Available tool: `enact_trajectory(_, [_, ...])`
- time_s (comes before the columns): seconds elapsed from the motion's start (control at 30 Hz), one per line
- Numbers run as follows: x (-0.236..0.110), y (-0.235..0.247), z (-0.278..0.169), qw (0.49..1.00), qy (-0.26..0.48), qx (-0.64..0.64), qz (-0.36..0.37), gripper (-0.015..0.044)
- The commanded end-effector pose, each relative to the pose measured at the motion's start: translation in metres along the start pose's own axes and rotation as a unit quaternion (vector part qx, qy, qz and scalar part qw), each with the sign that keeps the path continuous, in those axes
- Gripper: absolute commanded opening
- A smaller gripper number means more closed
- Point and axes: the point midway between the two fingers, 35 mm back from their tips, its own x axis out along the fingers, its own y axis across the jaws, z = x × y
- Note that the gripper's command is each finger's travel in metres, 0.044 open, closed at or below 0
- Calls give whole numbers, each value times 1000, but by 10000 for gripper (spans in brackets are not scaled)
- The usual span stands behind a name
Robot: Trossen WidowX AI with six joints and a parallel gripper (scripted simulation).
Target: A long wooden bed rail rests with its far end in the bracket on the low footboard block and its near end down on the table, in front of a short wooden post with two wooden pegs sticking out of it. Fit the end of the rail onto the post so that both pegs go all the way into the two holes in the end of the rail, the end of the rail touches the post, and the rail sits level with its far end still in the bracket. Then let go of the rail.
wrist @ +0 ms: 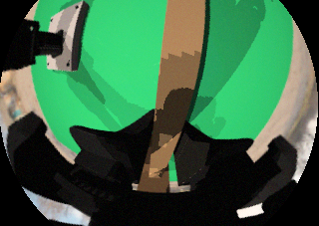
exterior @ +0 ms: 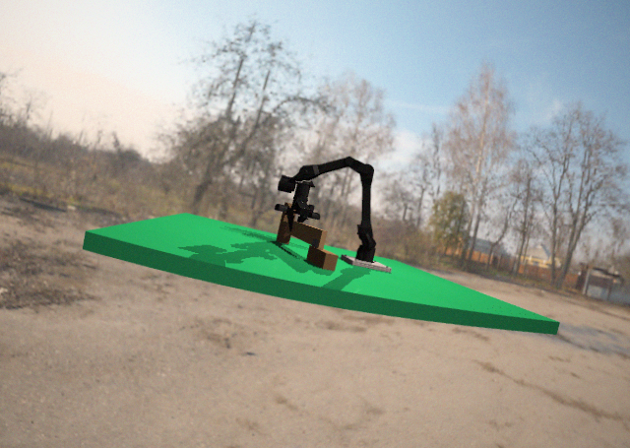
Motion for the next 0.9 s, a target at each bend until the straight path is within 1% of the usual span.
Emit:
enact_trajectory(0.0, [-2,-1,-1,1000,1,0,-2,0])
enact_trajectory(0.87, [-2,-2,-8,1000,1,0,-2,0])
